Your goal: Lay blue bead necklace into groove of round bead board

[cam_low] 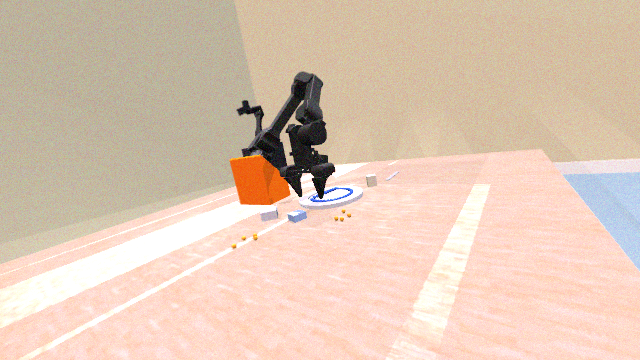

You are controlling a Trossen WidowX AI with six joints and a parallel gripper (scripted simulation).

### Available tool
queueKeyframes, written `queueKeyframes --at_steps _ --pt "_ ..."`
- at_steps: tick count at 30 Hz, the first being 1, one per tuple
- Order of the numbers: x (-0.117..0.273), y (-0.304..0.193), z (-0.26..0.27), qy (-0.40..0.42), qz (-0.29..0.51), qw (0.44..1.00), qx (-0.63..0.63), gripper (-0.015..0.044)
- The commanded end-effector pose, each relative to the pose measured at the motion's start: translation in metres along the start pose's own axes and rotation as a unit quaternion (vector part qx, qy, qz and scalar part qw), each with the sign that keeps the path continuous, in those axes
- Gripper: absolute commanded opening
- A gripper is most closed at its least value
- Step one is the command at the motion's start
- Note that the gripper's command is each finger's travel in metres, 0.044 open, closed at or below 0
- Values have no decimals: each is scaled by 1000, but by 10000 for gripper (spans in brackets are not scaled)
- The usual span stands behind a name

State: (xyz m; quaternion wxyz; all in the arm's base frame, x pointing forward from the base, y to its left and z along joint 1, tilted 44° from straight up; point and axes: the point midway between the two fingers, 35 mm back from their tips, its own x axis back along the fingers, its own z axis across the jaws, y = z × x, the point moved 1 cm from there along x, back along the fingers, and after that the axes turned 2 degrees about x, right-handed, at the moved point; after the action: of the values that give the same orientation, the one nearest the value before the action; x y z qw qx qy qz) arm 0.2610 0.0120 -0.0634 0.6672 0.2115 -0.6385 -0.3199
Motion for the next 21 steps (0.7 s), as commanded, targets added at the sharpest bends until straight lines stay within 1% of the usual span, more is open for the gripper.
queueKeyframes --at_steps 1,19,21 --pt "2 0 -1 -1 2 1000 3 440" --pt "2 0 -1 -1 2 1000 3 440" --pt "6 1 -2 -1 2 1000 -4 387"
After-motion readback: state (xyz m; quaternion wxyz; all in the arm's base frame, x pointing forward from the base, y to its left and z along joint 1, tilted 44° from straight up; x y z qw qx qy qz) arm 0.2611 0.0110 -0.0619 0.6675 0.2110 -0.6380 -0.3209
